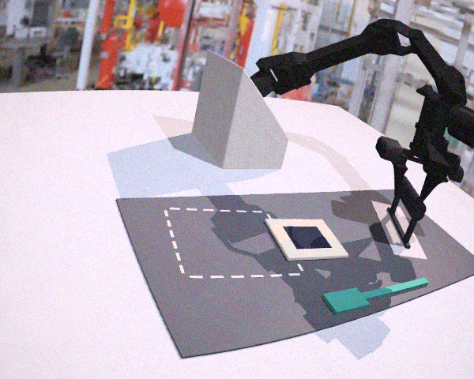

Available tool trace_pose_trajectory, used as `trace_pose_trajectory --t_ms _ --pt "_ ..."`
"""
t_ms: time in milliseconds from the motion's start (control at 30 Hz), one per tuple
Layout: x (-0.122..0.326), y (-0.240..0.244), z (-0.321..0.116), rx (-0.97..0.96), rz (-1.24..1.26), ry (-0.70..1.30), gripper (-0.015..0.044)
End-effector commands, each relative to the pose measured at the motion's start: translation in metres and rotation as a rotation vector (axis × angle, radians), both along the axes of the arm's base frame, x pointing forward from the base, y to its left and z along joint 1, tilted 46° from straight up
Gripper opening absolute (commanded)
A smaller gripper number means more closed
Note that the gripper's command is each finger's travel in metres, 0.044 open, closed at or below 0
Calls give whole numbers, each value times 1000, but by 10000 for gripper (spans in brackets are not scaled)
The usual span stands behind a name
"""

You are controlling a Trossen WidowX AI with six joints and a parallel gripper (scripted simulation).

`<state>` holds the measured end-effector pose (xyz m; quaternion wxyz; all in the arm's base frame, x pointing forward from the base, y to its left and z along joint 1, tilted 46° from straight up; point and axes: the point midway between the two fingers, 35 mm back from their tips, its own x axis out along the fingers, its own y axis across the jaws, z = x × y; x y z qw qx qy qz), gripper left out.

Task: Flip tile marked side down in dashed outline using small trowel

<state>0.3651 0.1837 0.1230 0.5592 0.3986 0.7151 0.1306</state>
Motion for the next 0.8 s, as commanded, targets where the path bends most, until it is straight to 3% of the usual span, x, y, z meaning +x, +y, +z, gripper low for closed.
trace_pose_trajectory --t_ms 0,200,367,767 --pt "0 0 0 1 -4 8 270" --pt "0 -2 1 1 -4 8 270" --pt "-1 -31 30 1 -18 23 270" --pt "4 -31 31 4 51 -49 270"
